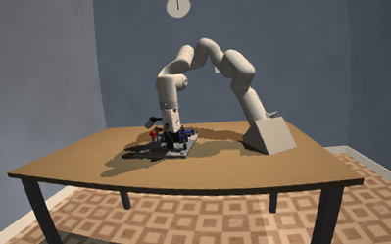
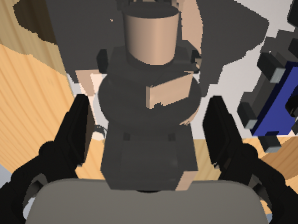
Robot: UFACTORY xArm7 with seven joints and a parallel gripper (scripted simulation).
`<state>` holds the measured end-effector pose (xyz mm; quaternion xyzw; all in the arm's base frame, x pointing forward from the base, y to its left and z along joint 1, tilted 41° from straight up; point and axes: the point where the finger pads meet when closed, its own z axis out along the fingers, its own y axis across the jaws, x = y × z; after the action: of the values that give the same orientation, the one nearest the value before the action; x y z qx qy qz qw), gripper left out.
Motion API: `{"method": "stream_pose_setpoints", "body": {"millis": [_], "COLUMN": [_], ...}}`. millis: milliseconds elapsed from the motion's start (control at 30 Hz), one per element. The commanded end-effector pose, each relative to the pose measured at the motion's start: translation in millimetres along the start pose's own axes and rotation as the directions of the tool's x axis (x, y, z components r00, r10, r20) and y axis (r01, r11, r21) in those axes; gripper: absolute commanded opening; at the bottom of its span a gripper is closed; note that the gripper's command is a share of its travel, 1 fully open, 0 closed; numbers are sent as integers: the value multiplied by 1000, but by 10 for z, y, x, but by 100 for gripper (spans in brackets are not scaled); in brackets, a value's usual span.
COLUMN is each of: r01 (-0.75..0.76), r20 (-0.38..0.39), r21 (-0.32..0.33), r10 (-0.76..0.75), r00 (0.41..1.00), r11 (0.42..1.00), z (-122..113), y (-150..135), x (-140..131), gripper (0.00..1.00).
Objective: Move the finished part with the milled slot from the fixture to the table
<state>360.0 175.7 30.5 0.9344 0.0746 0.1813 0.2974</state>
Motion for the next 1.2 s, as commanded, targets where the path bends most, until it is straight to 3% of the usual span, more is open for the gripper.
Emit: {"method": "stream_pose_setpoints", "body": {"millis": [0,467,500,1167], "r01": [0,0,0,0], "r20": [-3,-3,-3,-3], "r21": [3,3,3,3], "r10": [0,0,0,0], "r00": [1000,1000,1000,1000], "r11": [1000,1000,1000,1000], "z": [1,2,2,2], "y": [-12,-12,-12,-12], "x": [10,10,10,10], "gripper": [100,100,0,0]}}
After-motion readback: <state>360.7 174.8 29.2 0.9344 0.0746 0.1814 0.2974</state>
